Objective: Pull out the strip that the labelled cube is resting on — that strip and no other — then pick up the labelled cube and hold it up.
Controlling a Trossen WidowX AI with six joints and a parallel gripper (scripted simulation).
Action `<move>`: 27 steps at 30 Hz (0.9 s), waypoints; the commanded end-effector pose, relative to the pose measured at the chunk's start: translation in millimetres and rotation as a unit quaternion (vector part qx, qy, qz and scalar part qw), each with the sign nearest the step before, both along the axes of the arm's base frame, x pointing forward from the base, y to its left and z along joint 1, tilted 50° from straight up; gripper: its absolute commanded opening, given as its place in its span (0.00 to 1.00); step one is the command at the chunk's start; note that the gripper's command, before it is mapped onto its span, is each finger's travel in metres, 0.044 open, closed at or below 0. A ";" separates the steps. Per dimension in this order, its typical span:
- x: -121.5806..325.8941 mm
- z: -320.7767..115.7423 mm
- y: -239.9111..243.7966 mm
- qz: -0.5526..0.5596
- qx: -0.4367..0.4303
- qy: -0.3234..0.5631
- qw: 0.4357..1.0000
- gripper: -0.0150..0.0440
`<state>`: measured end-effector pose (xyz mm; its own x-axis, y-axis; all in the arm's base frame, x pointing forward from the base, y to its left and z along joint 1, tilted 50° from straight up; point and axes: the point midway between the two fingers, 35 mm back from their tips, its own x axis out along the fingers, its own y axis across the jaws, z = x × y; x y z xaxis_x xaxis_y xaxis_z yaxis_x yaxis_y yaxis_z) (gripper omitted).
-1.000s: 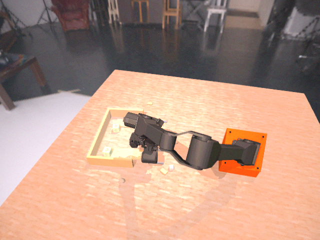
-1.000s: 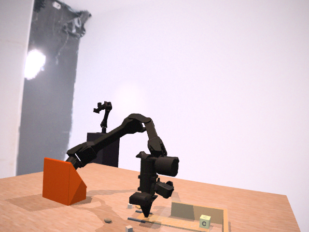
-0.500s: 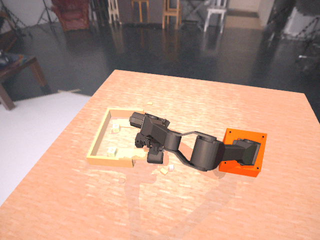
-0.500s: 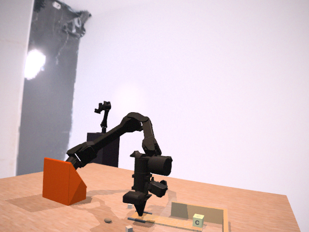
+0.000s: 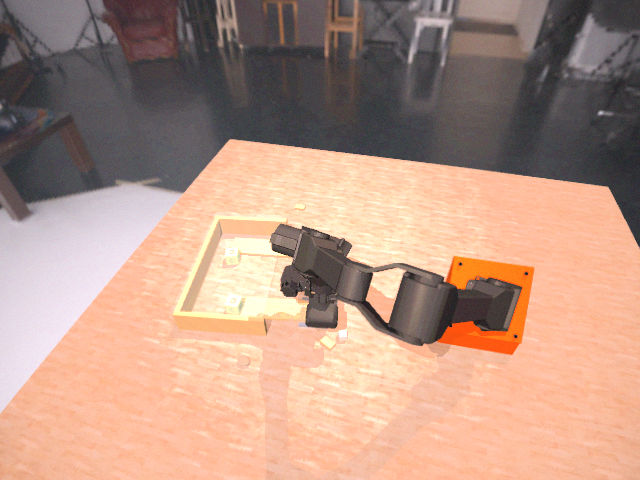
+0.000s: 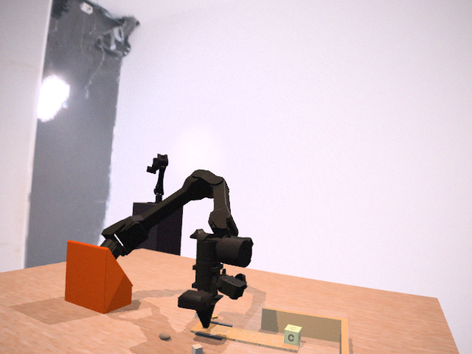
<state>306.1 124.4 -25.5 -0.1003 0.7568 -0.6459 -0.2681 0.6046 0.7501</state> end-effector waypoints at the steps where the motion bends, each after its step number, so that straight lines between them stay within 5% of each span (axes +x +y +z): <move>1: -12.6 -4.0 0.8 0.006 -0.003 0.009 1.000 0.25; 27: -50.5 -9.0 -9.3 0.006 -0.003 0.010 1.000 0.25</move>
<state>267.5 114.2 -30.6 -0.0987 0.7586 -0.6440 -0.2677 0.6031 0.7514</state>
